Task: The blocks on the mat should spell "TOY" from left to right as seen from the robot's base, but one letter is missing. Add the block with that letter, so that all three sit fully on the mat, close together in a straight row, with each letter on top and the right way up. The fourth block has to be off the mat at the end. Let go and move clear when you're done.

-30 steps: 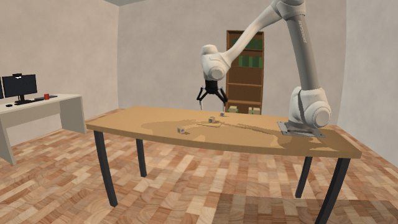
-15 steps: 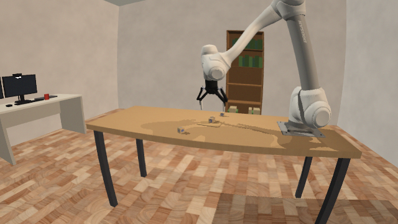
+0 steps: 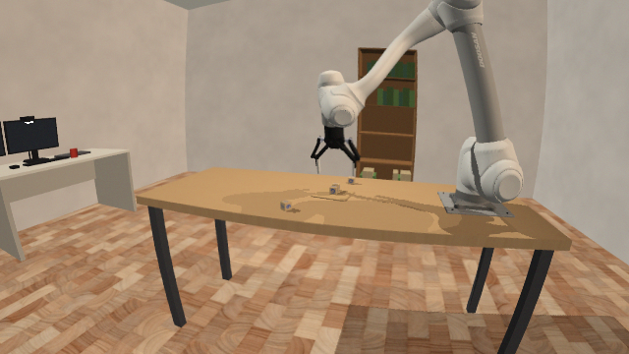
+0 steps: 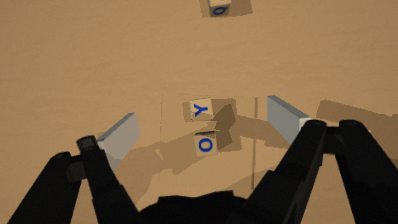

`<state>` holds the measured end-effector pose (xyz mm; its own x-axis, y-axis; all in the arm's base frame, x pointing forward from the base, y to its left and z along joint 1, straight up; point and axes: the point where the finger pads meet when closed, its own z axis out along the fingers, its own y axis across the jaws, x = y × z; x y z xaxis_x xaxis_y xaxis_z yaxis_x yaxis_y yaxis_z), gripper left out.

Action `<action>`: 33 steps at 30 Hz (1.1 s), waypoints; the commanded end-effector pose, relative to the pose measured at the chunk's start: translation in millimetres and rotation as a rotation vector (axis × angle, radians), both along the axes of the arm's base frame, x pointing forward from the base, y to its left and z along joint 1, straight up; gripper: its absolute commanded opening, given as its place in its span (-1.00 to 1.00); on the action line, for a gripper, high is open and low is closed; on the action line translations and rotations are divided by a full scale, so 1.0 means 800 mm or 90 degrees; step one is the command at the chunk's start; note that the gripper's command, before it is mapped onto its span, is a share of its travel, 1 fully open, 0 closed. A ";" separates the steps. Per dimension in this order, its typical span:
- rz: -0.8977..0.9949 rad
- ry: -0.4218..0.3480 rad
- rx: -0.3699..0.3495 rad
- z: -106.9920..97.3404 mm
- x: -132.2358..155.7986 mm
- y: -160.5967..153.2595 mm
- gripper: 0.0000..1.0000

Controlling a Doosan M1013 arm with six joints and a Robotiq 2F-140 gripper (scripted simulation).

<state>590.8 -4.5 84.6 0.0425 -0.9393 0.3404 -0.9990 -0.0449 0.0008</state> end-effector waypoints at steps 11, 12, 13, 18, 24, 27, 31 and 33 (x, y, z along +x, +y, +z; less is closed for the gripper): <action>0.125 0.053 0.021 0.040 0.016 -0.007 1.00; 0.148 0.062 0.026 0.047 0.019 -0.008 1.00; 0.174 0.071 0.031 0.055 0.022 -0.008 1.00; 0.259 0.100 0.050 0.081 0.031 -0.008 1.00; 0.339 0.123 0.069 0.106 0.038 -0.008 1.00; 0.374 0.131 0.076 0.117 0.041 -0.007 1.00; 0.464 0.150 0.097 0.144 0.049 -0.006 1.00; 0.466 0.150 0.097 0.145 0.049 -0.006 1.00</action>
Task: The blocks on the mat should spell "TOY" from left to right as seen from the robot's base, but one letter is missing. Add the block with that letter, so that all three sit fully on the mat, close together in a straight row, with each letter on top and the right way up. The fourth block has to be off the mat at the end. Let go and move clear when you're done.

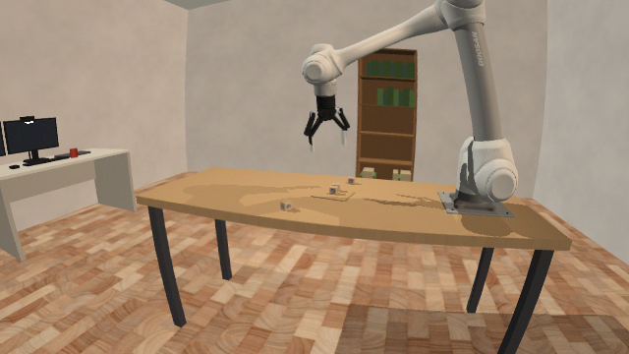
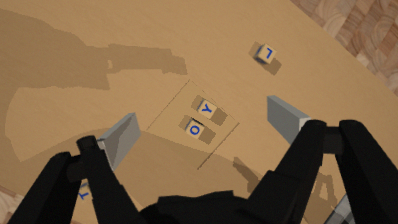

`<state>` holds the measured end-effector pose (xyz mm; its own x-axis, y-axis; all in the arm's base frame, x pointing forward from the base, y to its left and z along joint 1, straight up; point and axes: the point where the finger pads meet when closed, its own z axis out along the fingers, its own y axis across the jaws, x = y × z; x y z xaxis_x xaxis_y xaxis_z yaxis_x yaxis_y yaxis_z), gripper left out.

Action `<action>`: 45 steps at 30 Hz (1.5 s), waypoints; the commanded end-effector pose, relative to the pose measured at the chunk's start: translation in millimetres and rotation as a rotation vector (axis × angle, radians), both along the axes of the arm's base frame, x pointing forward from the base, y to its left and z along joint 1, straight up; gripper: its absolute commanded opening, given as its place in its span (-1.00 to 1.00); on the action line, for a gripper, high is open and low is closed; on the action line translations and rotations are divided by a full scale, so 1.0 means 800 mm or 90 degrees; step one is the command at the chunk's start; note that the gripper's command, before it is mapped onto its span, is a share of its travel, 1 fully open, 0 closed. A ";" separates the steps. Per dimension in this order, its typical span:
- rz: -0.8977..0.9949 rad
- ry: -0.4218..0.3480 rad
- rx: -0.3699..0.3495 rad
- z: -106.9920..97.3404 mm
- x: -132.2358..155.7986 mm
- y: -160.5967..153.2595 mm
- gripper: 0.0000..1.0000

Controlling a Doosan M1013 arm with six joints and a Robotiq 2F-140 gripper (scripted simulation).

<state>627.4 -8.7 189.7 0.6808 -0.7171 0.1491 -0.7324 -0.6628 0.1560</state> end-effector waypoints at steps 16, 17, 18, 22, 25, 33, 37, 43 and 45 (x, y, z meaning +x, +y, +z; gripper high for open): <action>0.288 0.047 0.083 0.092 0.019 0.004 1.00; 0.325 0.049 0.092 0.104 0.021 0.005 1.00; 0.343 0.049 0.096 0.109 0.022 0.006 1.00; 0.415 0.051 0.113 0.132 0.025 0.008 1.00; 0.472 0.051 0.124 0.150 0.027 0.009 1.00; 0.353 0.043 0.094 0.112 0.020 -0.031 1.00; 0.282 0.038 0.076 0.089 0.015 -0.049 1.00; 0.177 0.025 0.049 0.056 0.006 -0.075 1.00; 0.177 0.025 0.049 0.056 0.006 -0.075 1.00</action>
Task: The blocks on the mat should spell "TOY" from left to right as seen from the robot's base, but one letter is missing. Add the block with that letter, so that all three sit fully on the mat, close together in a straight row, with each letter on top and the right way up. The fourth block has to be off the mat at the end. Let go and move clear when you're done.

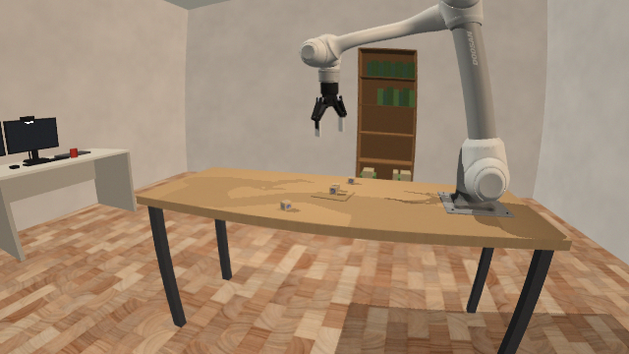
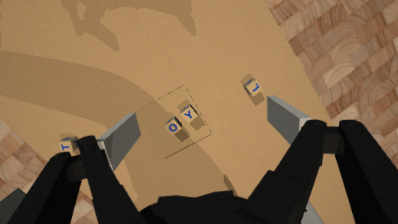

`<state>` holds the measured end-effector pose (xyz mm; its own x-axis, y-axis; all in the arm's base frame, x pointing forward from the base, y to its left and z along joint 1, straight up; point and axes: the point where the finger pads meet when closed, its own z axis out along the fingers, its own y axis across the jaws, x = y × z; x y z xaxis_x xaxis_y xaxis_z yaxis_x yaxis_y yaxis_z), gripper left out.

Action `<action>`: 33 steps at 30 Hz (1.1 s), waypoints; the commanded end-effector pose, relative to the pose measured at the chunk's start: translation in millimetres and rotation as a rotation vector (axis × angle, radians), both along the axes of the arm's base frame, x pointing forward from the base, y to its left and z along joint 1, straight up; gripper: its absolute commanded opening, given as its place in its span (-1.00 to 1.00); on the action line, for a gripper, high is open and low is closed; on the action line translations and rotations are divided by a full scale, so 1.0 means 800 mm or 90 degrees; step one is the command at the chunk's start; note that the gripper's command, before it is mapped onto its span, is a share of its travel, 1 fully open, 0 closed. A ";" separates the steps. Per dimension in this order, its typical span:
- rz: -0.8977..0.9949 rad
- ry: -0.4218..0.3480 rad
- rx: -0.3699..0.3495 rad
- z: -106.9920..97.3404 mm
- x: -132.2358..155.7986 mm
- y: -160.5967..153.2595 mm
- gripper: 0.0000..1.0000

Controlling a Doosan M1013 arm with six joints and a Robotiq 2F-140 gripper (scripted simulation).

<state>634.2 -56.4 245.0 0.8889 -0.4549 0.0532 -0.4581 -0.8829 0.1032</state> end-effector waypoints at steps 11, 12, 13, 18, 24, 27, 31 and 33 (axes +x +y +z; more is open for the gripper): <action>-0.257 -0.044 -0.069 -0.081 -0.028 -0.066 1.00; -0.275 -0.048 -0.073 -0.086 -0.031 -0.070 1.00; -0.292 -0.053 -0.077 -0.092 -0.033 -0.074 1.00; -0.346 -0.067 -0.088 -0.108 -0.041 -0.085 1.00; -0.451 -0.097 -0.108 -0.141 -0.059 -0.107 1.00; -0.500 -0.113 -0.115 -0.156 -0.068 -0.116 1.00; -0.553 -0.131 -0.121 -0.173 -0.078 -0.125 1.00; -0.572 -0.138 -0.123 -0.179 -0.082 -0.128 1.00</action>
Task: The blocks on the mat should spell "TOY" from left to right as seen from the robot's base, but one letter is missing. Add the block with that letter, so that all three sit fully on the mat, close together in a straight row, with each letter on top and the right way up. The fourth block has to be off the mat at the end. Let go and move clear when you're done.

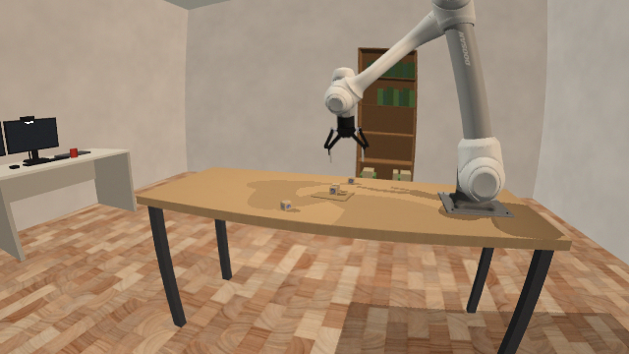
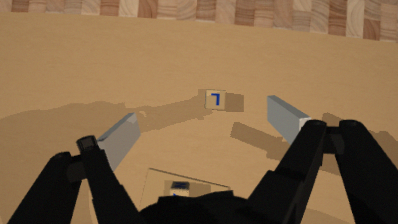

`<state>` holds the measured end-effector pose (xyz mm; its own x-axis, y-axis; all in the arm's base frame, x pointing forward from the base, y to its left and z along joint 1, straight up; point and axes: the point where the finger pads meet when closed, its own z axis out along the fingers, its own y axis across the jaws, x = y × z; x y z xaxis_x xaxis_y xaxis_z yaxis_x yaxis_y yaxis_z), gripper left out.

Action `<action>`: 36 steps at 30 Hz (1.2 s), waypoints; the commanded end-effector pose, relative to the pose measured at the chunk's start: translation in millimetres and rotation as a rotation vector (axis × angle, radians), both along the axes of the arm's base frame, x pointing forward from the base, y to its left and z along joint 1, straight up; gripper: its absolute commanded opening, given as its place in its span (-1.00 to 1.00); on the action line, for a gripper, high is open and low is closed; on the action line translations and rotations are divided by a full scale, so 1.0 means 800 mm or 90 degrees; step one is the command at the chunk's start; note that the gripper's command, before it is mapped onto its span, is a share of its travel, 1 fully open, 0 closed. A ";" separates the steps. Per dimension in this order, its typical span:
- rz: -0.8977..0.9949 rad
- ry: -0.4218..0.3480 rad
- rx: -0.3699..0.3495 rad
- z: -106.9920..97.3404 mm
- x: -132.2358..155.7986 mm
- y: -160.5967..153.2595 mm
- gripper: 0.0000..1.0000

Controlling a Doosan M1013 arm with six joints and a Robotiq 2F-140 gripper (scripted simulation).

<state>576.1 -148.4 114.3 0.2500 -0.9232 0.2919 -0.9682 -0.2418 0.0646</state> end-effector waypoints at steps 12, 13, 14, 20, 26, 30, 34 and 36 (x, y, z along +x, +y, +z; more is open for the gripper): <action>-0.126 -0.048 -0.028 -0.040 -0.026 -0.025 1.00; -0.126 -0.048 -0.028 -0.040 -0.026 -0.025 1.00; -0.126 -0.048 -0.028 -0.040 -0.026 -0.025 1.00; -0.126 -0.048 -0.028 -0.040 -0.026 -0.025 1.00; -0.126 -0.048 -0.028 -0.040 -0.026 -0.025 1.00; -0.126 -0.048 -0.028 -0.040 -0.026 -0.025 1.00; -0.126 -0.048 -0.028 -0.040 -0.026 -0.025 1.00; -0.126 -0.048 -0.028 -0.040 -0.026 -0.025 1.00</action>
